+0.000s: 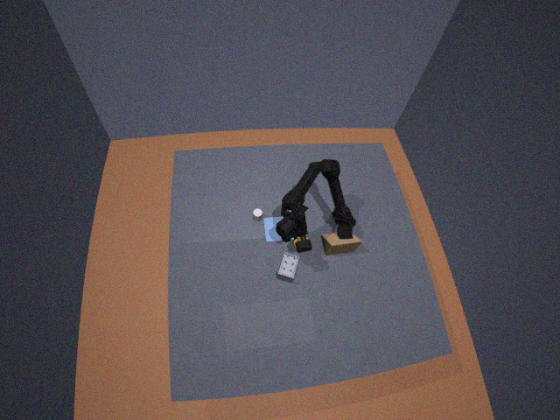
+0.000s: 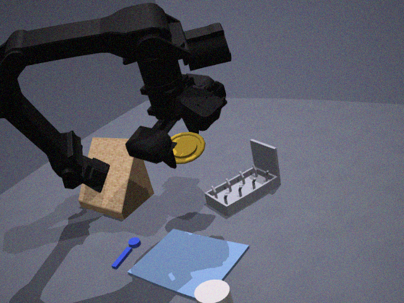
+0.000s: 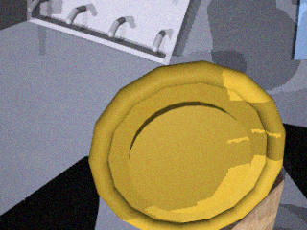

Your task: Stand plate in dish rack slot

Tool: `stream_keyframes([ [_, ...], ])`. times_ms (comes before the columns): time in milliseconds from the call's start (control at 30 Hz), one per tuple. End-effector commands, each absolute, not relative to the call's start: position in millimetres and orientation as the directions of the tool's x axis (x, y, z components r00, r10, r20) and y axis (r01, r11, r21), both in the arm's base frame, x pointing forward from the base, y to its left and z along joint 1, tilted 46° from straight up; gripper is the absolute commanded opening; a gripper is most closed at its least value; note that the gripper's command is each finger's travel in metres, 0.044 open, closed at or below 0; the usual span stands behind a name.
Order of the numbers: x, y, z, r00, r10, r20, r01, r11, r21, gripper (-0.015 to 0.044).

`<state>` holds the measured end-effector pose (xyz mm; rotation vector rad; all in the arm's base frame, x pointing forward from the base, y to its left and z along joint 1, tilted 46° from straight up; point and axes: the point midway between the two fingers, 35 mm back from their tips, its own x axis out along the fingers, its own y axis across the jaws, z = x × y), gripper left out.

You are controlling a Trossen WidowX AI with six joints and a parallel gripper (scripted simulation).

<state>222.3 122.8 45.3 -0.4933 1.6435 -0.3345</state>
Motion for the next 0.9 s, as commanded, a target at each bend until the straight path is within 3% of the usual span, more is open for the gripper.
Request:
stream_keyframes([
  [0,221,119,38,-0.116,-0.445,-0.888,-0.175,0.889,-0.423,0.0],
  [867,228,98,0,-0.174,0.017,-0.985,-0.523,0.846,0.107,0.0],
])
